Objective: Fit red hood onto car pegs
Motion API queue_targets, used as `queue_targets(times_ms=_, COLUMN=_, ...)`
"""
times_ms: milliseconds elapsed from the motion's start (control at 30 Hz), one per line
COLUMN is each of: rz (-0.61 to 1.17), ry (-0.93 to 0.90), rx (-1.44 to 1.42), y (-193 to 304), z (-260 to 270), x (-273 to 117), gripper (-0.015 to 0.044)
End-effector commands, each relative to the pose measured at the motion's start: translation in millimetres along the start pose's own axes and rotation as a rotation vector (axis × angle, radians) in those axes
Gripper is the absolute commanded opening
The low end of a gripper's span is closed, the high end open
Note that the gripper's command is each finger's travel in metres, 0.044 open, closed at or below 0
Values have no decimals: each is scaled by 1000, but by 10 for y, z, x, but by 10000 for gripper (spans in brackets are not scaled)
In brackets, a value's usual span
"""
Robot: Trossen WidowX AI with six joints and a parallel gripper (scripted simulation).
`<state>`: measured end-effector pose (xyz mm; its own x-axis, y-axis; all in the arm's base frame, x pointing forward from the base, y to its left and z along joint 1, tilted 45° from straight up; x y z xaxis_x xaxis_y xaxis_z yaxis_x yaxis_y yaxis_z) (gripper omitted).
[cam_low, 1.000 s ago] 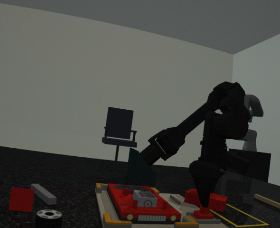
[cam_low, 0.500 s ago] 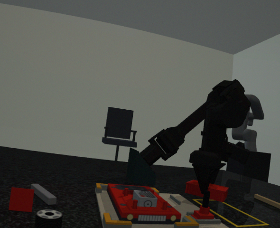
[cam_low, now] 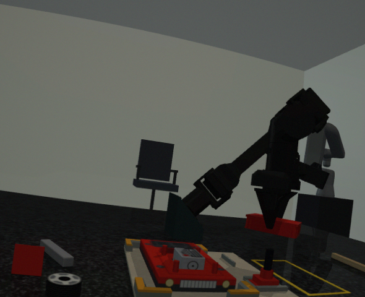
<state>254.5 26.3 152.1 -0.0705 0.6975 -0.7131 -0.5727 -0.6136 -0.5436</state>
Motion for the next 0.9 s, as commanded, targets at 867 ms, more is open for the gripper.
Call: queue_targets(times_ms=867, rz=-7, ry=9, rx=186, y=93, z=-409, x=-304, gripper=0)
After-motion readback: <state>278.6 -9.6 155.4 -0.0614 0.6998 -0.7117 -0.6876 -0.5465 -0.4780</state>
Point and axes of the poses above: the point midway between the two fingers, 35 mm back from their tips, its own x axis out along the fingers, its own z axis across the jaws, y = z × x, the point moved 6 cm from there along -x, back along the fingers, and after that the axes turned 2 degrees about -x, right-handed, at the moved point
